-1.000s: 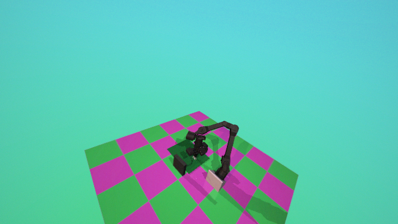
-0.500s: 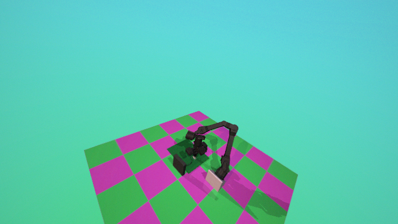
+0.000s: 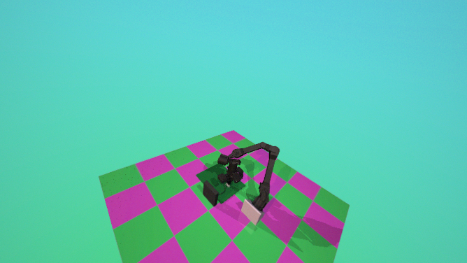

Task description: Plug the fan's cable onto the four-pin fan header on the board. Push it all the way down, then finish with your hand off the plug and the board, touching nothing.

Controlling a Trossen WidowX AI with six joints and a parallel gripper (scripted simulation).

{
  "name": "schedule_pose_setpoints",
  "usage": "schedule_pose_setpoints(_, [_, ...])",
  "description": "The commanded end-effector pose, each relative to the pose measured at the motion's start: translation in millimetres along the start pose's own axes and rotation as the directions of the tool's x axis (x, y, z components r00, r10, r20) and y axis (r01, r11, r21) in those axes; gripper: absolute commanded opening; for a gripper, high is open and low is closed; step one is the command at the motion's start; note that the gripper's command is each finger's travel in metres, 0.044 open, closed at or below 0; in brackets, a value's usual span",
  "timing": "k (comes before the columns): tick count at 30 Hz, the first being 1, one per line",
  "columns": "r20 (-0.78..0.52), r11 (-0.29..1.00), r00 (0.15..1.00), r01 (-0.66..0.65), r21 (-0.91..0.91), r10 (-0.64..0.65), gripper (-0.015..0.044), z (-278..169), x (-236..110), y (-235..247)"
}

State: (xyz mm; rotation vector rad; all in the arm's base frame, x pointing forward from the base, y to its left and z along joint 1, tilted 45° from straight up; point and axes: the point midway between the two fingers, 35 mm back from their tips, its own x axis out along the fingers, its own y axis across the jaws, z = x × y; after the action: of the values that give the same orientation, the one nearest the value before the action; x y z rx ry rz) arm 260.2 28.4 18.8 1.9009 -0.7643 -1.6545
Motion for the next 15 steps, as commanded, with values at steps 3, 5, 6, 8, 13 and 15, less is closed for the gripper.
schedule_pose_setpoints(3, [-0.005,1.0,1.0,-0.002,-0.002,0.002,0.0,-0.4,1.4,0.7])
schedule_pose_setpoints(5, [-0.005,1.0,1.0,-0.002,-0.002,0.002,0.0,-0.4,1.9,0.8])
schedule_pose_setpoints(6, [-0.005,1.0,1.0,-0.002,-0.002,0.002,0.0,-0.4,2.1,0.8])
schedule_pose_setpoints(8, [-0.005,1.0,1.0,-0.003,-0.002,0.002,0.0,-0.6,2.6,0.9])
schedule_pose_setpoints(13, [-0.005,1.0,1.0,-0.003,-0.002,0.003,0.0,-0.7,3.6,0.9])
schedule_pose_setpoints(15, [-0.005,1.0,1.0,-0.003,-0.002,0.003,0.0,-0.7,4.7,0.9])
